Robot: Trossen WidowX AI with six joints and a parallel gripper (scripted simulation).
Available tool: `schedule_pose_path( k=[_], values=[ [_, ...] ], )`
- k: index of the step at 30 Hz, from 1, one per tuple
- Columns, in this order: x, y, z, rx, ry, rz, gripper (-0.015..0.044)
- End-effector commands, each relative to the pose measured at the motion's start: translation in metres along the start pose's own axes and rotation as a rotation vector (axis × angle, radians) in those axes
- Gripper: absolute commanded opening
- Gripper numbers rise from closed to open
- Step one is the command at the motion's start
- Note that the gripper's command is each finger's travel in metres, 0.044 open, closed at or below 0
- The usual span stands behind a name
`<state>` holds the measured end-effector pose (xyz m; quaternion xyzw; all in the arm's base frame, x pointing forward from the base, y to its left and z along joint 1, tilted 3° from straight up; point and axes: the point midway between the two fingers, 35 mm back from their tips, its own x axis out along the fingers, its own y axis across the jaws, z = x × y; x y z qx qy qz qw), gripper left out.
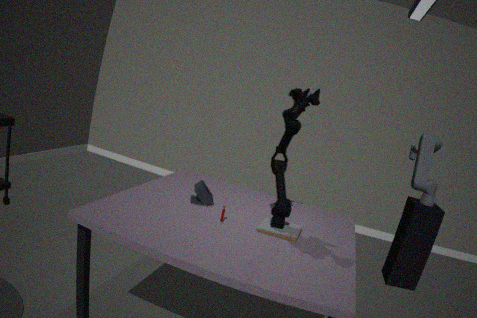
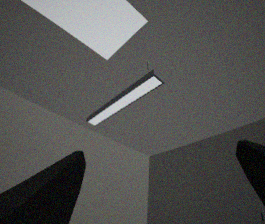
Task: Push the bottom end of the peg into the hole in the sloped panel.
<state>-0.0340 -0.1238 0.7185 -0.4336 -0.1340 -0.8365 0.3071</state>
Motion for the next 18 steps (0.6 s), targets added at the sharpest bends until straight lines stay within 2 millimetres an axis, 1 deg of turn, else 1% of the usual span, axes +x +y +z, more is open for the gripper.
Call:
schedule_pose_path(
  k=[1, 9, 13, 18],
  values=[
    [-0.003, -0.039, 0.009, -0.035, -0.043, -0.105, 0.044],
    [-0.018, -0.103, 0.027, -0.121, -0.115, -0.307, 0.044],
    [-0.031, -0.133, 0.038, -0.166, -0.15, -0.412, 0.044],
    [-0.051, -0.169, 0.053, -0.224, -0.192, -0.546, 0.044]
  ],
)
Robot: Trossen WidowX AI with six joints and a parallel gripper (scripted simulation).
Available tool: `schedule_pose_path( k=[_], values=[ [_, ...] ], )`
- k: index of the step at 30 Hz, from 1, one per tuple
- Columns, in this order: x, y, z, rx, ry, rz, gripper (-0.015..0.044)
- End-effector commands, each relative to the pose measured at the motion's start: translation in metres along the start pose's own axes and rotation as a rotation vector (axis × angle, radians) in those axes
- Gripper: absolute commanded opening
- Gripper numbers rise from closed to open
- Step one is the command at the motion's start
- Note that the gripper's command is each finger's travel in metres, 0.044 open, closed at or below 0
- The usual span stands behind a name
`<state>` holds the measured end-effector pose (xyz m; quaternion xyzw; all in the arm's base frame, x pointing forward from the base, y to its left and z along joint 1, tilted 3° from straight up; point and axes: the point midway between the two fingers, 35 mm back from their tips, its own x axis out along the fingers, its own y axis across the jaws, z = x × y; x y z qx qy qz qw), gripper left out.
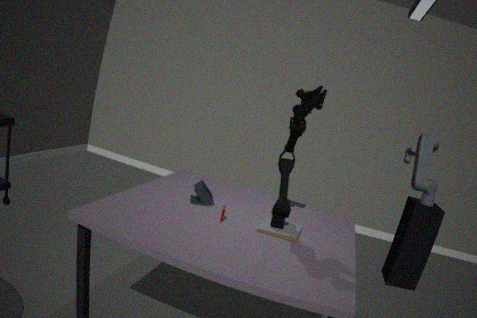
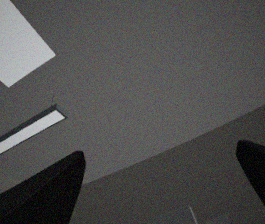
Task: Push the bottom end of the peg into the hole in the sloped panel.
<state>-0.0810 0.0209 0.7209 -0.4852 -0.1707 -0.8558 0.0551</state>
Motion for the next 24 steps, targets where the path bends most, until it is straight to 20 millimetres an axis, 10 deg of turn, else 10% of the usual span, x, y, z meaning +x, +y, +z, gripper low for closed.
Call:
schedule_pose_path(
  k=[1, 24],
  values=[
    [-0.001, -0.039, 0.008, -0.038, -0.036, -0.111, 0.044],
    [-0.055, -0.169, 0.071, -0.359, -0.217, -0.585, 0.044]
  ],
)
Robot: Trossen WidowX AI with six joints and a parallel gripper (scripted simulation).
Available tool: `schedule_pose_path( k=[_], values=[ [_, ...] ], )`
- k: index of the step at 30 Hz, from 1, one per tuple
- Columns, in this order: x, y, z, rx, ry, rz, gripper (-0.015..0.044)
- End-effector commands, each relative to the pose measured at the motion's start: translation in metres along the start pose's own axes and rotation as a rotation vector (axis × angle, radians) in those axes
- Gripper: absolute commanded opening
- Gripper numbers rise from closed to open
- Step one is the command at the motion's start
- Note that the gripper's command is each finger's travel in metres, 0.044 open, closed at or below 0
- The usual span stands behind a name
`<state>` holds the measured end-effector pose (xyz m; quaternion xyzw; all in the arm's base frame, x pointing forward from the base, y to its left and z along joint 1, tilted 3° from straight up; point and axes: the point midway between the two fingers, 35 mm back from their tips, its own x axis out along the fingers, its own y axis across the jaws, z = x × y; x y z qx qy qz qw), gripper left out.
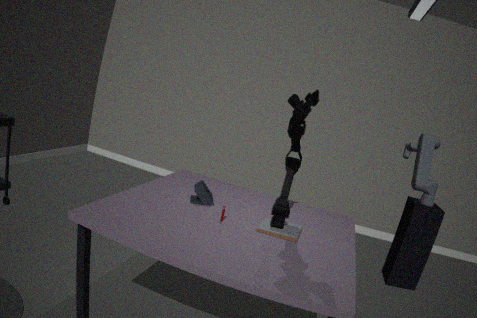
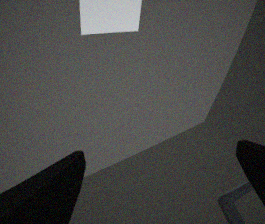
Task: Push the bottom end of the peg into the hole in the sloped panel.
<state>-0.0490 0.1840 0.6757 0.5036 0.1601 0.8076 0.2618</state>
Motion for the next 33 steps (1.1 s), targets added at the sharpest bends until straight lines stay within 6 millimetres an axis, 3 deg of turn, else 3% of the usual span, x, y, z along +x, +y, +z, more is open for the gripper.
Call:
schedule_pose_path(
  k=[1, 7, 14, 16, 26, 33],
  values=[
    [-0.001, -0.024, 0.008, -0.053, -0.042, -0.07, 0.044],
    [-0.004, -0.06, 0.018, -0.111, -0.07, -0.186, 0.044],
    [-0.016, -0.119, 0.033, -0.198, -0.096, -0.389, 0.044],
    [-0.022, -0.136, 0.038, -0.222, -0.102, -0.449, 0.044],
    [-0.046, -0.181, 0.059, -0.291, -0.124, -0.61, 0.044],
    [-0.081, -0.228, 0.078, -0.34, -0.136, -0.812, 0.044]
  ],
)
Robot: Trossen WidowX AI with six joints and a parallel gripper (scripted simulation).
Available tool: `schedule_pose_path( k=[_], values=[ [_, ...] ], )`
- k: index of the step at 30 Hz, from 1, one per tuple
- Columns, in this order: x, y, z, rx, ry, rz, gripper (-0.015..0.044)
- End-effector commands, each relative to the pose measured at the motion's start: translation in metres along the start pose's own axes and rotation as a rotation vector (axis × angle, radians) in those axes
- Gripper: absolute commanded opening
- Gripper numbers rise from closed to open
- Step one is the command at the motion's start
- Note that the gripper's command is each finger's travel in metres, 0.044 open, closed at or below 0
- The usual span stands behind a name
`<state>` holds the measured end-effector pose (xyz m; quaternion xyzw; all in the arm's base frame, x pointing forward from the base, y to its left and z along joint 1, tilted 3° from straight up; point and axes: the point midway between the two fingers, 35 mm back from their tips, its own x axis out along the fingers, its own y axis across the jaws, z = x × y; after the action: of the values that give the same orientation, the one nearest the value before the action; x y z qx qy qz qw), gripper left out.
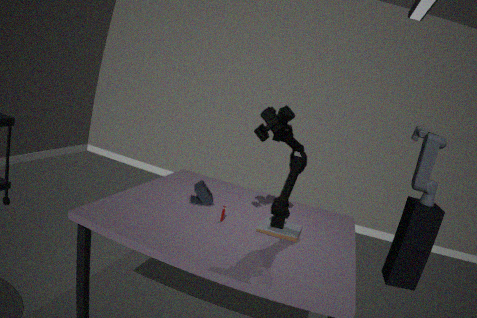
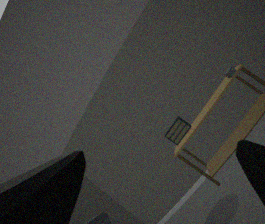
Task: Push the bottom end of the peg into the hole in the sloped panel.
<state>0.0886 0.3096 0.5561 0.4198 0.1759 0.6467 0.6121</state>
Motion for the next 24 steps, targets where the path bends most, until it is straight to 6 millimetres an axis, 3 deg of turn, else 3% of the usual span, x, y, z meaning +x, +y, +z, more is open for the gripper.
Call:
schedule_pose_path(
  k=[1, 12, 24],
  values=[
    [0.006, -0.042, -0.002, -0.029, 0.009, -0.128, 0.044],
    [-0.007, -0.148, 0.002, -0.115, 0.05, -0.475, 0.044],
    [-0.055, -0.251, 0.004, -0.169, 0.148, -0.841, 0.044]
  ],
)
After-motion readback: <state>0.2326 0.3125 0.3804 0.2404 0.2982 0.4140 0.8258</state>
